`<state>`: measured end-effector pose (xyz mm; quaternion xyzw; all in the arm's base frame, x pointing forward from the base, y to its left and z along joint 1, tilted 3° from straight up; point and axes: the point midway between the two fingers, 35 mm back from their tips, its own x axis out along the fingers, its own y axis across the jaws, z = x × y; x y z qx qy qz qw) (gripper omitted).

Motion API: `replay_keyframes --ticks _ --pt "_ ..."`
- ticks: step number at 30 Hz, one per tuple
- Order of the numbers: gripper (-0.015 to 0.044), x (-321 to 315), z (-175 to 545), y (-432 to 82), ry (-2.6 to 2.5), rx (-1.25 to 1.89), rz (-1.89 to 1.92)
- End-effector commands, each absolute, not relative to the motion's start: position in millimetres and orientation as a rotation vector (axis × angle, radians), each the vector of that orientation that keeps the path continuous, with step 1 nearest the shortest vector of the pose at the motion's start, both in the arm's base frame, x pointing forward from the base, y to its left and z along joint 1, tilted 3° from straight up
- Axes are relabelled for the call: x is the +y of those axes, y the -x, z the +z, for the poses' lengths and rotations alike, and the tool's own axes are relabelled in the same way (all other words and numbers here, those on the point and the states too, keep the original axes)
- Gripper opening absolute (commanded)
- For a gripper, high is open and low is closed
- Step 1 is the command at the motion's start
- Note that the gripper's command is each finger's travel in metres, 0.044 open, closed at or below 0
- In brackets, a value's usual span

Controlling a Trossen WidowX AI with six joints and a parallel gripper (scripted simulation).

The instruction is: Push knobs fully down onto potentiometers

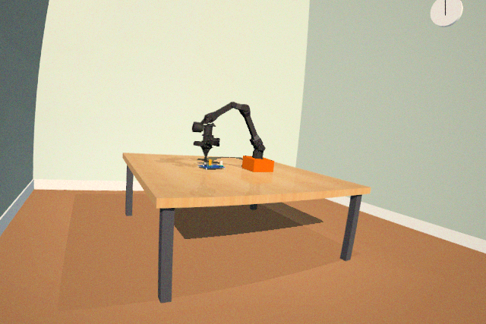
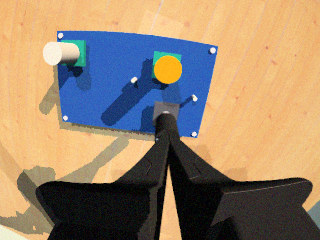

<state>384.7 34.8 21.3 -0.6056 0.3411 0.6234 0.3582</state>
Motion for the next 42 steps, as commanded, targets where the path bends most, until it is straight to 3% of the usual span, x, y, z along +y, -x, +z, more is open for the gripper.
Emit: replay_keyframes --ticks 1,42 --pt "0.0 34.1 20.0 -384.8 1.569 0.882 1.609" --pt "0.0 34.2 15.5 -384.7 1.569 0.882 1.609"
